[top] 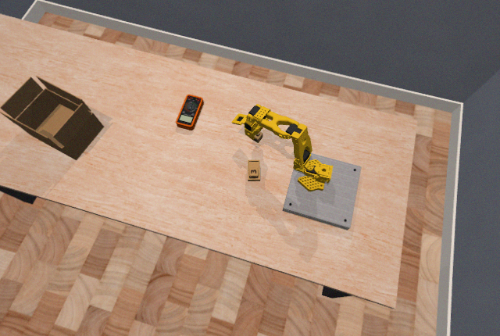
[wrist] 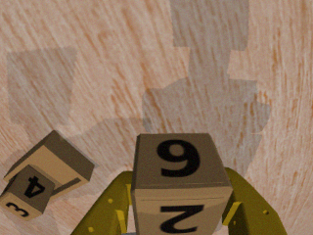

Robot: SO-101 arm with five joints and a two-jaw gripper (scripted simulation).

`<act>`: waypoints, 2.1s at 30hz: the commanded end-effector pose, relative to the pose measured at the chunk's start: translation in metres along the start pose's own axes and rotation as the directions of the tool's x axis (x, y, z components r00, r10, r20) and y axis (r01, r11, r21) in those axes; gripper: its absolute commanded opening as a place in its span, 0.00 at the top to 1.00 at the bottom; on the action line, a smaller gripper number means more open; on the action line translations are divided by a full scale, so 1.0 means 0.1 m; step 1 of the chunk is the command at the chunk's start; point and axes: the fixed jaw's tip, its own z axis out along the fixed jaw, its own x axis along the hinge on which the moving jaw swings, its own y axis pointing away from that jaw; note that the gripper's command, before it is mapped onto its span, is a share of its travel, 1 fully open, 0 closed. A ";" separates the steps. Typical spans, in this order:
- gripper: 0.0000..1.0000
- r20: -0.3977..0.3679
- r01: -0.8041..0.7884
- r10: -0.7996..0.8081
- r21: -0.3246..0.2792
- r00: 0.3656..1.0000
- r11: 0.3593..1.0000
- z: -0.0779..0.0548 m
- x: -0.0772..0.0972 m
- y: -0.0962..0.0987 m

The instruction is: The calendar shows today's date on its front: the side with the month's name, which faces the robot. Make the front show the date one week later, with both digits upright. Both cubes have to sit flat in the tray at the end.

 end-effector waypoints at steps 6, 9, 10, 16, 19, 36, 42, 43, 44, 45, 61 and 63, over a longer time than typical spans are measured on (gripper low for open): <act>1.00 0.018 0.100 -0.100 0.001 0.995 0.995 -0.04 -0.01 -0.02; 1.00 0.018 0.151 -0.151 0.002 0.988 0.988 -0.04 0.00 -0.02; 1.00 0.018 0.170 -0.170 0.002 0.985 0.985 -0.04 0.00 -0.02; 1.00 0.017 0.255 -0.255 0.004 0.967 0.967 -0.04 0.00 -0.03; 1.00 0.017 0.327 -0.327 0.005 0.945 0.945 -0.04 0.01 -0.04; 1.00 0.013 0.735 -0.735 0.013 0.678 0.678 -0.02 0.04 -0.08; 1.00 0.009 0.874 -0.874 0.015 0.485 0.485 -0.01 0.05 -0.11; 1.00 0.009 0.894 -0.894 0.016 0.448 0.449 -0.01 0.05 -0.11; 1.00 0.008 0.912 -0.912 0.016 0.411 0.411 -0.01 0.06 -0.12; 1.00 0.007 0.928 -0.928 0.016 0.372 0.372 -0.01 0.06 -0.12; 1.00 -0.003 0.976 -0.976 0.018 -0.219 -0.219 0.01 0.06 -0.20; 1.00 -0.004 0.966 -0.966 0.018 -0.260 -0.260 0.01 0.06 -0.21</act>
